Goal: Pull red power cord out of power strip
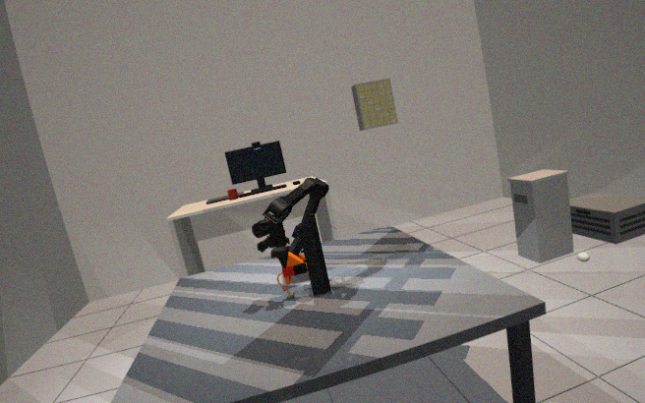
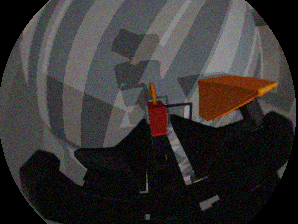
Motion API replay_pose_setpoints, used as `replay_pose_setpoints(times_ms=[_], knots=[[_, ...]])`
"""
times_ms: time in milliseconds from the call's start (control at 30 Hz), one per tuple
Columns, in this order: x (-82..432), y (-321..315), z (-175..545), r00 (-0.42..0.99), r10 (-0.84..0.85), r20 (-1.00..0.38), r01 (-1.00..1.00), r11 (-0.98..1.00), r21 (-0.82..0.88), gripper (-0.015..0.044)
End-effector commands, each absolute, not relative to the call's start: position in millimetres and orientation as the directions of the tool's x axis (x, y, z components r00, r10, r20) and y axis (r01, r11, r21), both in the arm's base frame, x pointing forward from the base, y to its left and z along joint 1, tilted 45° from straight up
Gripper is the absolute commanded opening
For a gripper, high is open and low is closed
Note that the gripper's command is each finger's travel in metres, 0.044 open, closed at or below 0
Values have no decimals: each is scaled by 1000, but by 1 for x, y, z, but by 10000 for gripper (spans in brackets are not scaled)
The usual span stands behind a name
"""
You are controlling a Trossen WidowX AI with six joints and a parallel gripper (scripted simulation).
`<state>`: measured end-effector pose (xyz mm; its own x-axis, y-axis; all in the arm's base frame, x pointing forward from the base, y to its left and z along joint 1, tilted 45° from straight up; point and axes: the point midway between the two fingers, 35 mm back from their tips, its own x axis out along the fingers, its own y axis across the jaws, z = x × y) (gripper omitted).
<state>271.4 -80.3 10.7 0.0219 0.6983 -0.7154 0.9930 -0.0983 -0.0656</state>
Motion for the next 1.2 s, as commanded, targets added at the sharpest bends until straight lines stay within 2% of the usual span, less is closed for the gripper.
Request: replay_pose_setpoints(times_ms=[0, 167, 300, 567, 1167], knots=[[272, -75, 7, 26, 702, -712, 992, -104, -66, 160], [272, -73, 5, 26, 702, -712, 992, -104, -66, 160], [271, -75, 7, 20, 699, -715, 993, -97, -67, 55], [271, -75, 7, 20, 699, -715, 993, -97, -67, 2], [270, -91, -8, 22, 697, -716, 993, -100, -66, 0]])
